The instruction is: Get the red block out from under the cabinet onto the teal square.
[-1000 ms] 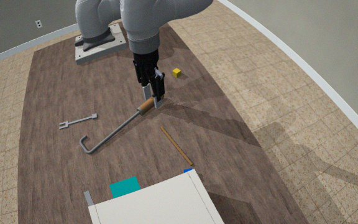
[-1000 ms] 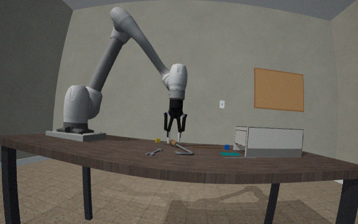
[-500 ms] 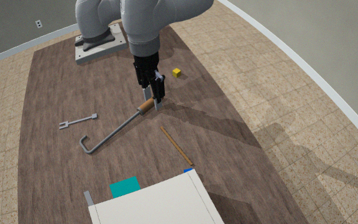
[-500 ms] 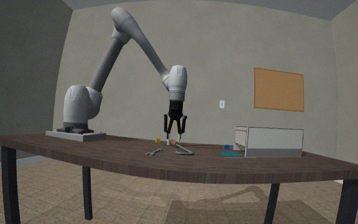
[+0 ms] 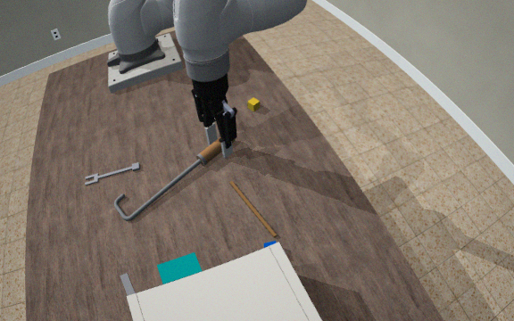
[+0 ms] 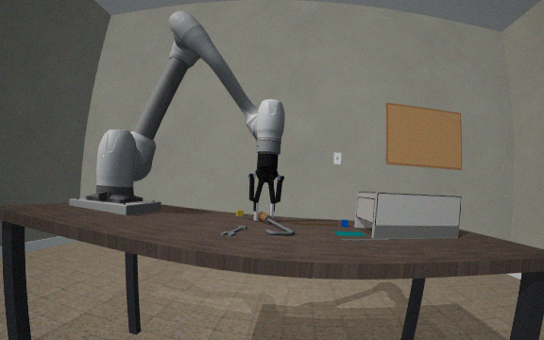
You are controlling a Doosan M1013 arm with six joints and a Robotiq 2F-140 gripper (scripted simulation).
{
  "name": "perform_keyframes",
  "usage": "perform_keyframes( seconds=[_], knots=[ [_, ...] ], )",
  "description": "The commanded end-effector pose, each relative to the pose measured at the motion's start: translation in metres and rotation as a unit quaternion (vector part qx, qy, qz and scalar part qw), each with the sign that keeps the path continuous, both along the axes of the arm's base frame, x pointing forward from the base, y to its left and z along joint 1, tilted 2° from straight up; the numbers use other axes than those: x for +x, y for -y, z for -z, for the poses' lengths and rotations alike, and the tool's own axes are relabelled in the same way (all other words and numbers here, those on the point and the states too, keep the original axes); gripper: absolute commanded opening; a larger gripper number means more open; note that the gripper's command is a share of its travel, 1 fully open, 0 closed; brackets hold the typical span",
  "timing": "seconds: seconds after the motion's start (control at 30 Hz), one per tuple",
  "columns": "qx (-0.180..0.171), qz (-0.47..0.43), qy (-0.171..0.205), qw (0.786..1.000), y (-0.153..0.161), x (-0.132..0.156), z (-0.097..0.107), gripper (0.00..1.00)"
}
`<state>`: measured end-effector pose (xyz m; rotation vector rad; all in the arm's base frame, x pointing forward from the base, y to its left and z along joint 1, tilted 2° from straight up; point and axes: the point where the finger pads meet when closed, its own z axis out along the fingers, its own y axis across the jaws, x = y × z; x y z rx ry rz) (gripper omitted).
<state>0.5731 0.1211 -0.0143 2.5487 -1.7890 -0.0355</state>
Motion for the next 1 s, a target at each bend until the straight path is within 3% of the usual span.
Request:
perform_keyframes(
  seconds=[0.0, 0.77, 0.8, 0.97],
  knots=[
    [-0.003, -0.003, 0.001, 1.0, 0.003, 0.0004, 0.0025, 0.34],
    [-0.003, -0.003, 0.001, 1.0, 0.003, 0.0004, 0.0025, 0.34],
    [-0.003, -0.003, 0.001, 1.0, 0.003, 0.0004, 0.0025, 0.0],
    [-0.003, -0.003, 0.001, 1.0, 0.003, 0.0004, 0.0025, 0.0]
  ],
)
